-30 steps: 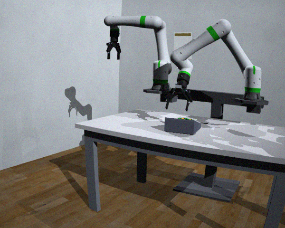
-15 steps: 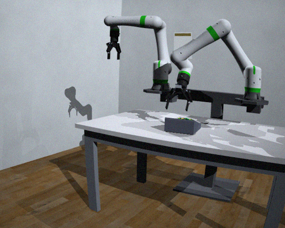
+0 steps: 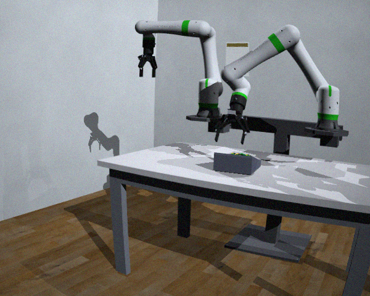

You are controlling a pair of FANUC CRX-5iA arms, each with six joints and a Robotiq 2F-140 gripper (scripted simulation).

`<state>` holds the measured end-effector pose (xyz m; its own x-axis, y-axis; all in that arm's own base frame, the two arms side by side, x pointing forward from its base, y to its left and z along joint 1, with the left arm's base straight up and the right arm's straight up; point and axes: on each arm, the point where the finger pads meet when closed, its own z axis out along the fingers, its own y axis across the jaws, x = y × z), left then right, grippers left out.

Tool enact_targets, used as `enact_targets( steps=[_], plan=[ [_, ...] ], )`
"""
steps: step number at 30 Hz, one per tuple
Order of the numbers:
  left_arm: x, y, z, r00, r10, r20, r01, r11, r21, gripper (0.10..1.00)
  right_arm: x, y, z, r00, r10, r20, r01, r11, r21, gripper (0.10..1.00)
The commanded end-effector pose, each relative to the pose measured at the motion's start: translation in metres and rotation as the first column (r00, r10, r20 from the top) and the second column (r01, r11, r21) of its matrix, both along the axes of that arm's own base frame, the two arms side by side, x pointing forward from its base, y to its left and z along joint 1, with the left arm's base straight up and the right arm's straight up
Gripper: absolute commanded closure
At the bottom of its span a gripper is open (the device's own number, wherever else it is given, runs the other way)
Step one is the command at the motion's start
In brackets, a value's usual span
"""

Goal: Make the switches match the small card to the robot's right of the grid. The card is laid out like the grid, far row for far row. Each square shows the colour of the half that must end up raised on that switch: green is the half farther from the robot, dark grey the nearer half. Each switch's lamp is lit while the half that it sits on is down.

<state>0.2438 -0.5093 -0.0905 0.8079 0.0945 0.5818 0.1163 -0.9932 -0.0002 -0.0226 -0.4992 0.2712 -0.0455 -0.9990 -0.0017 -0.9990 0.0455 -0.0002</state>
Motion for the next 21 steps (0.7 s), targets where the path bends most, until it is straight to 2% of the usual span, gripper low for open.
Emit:
enact_targets(
  steps=[1, 12, 13, 21],
  plan=[
    [0.0001, -0.0006, 0.0007, 1.000, 0.000, 0.000, 0.000, 1.000, -0.002, 0.098, -0.0001, -0.0002, 0.0008, 1.000, 0.000, 0.000, 0.000, 1.000, -0.002, 0.098],
    [0.0001, -0.0006, 0.0007, 1.000, 0.000, 0.000, 0.000, 1.000, -0.002, 0.098, -0.0001, -0.0002, 0.0008, 1.000, 0.000, 0.000, 0.000, 1.000, -0.002, 0.098],
    [0.0001, -0.0006, 0.0007, 1.000, 0.000, 0.000, 0.000, 1.000, -0.002, 0.999, -0.0001, -0.0002, 0.0008, 1.000, 0.000, 0.000, 0.000, 1.000, -0.002, 0.098],
    [0.0001, -0.0006, 0.0008, 1.000, 0.000, 0.000, 0.000, 1.000, -0.002, 0.999, -0.0001, -0.0002, 0.0008, 1.000, 0.000, 0.000, 0.000, 1.000, -0.002, 0.098]
  ],
)
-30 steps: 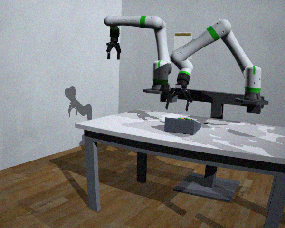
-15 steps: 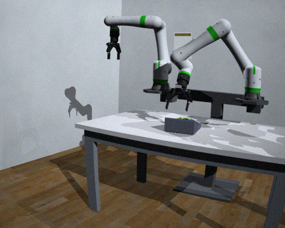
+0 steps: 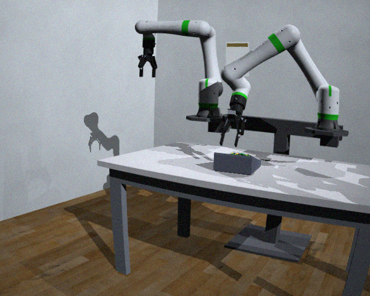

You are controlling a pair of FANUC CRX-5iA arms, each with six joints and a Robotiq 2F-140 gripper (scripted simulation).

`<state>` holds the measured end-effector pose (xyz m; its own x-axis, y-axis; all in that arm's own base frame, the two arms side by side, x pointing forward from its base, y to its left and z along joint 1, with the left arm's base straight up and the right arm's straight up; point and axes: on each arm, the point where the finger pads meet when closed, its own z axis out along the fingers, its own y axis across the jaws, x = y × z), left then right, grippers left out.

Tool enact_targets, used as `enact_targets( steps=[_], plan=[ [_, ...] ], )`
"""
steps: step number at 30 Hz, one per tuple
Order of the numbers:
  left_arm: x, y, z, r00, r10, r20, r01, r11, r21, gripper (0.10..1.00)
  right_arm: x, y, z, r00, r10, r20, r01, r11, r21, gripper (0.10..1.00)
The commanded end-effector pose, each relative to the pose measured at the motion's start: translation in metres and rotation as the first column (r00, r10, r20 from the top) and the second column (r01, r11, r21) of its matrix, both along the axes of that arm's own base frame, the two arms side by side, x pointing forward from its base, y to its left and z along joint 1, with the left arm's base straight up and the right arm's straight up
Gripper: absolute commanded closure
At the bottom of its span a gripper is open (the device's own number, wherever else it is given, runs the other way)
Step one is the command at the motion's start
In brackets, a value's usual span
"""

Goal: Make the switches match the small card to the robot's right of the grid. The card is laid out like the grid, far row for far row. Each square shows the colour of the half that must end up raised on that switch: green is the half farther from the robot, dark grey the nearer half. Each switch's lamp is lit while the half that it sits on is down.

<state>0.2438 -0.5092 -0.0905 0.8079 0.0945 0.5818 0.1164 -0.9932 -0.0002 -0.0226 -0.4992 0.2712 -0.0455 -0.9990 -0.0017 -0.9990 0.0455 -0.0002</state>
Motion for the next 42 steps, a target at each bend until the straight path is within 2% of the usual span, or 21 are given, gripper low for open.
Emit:
enact_targets(
  steps=[1, 42],
  plan=[
    [0.0001, -0.0006, 0.0008, 1.000, 0.000, 0.000, 0.000, 1.000, -0.002, 0.999, -0.0001, -0.0002, 0.0008, 1.000, 0.000, 0.000, 0.000, 1.000, -0.002, 0.098],
    [0.0046, 0.0016, 0.0028, 0.999, 0.039, 0.000, -0.039, 0.999, -0.020, 0.999, -0.0001, -0.0002, 0.0008, 1.000, 0.000, 0.000, 0.000, 1.000, -0.002, 0.098]
  ],
)
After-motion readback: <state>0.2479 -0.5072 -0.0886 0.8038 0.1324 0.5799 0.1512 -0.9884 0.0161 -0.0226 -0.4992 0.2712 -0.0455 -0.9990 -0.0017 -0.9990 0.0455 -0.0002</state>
